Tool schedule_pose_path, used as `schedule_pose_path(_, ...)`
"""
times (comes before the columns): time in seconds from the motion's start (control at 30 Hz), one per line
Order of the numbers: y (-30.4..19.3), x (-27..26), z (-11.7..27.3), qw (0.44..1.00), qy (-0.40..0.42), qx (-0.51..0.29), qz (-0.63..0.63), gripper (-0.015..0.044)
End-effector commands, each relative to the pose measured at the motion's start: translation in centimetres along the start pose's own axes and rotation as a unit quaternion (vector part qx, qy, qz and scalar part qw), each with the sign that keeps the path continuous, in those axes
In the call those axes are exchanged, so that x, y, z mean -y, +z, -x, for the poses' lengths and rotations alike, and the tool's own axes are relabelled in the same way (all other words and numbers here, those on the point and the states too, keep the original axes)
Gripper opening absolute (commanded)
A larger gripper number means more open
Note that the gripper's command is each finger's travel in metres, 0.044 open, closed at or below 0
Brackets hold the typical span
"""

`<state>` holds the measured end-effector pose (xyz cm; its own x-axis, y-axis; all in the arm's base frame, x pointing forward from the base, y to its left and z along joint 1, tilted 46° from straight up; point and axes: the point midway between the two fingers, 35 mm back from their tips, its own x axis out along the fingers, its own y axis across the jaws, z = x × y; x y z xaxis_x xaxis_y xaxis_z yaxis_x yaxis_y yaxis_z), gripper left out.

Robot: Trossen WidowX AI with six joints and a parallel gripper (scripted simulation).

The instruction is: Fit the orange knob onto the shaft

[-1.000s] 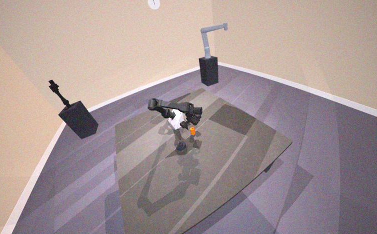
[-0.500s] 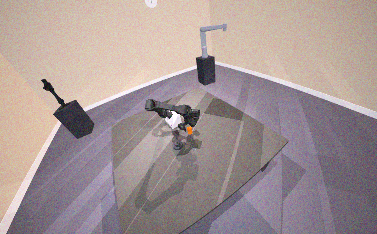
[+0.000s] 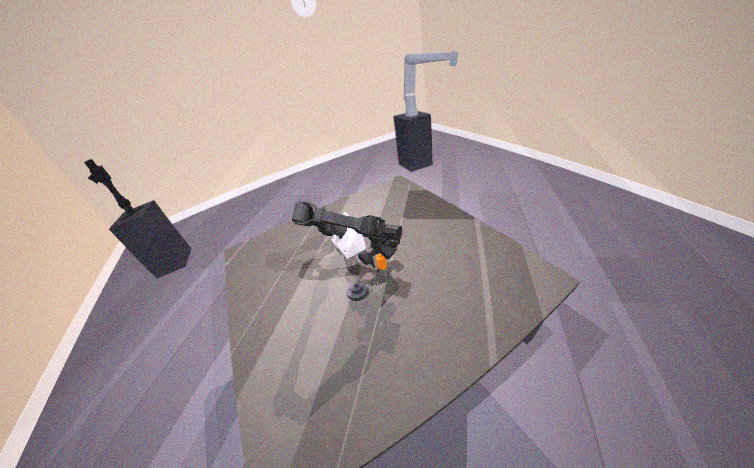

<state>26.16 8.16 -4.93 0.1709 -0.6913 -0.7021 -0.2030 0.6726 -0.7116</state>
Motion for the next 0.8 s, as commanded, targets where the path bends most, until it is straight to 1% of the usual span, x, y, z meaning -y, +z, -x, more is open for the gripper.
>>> schedule_pose_path(0.0, -0.3, 0.1, -0.6, 1.000, -0.003, -0.001, 0.005, 0.0440)
schedule_pose_path(0.33, -0.4, 0.2, -1.9, 1.000, -0.004, -0.001, 0.005, 0.0440)
schedule_pose_path(0.63, -0.4, 0.2, -1.9, 1.000, -0.004, -0.001, 0.005, 0.0204)
schedule_pose_path(0.77, -0.4, 0.2, -1.9, 1.000, -0.004, -0.001, 0.005, 0.0177)
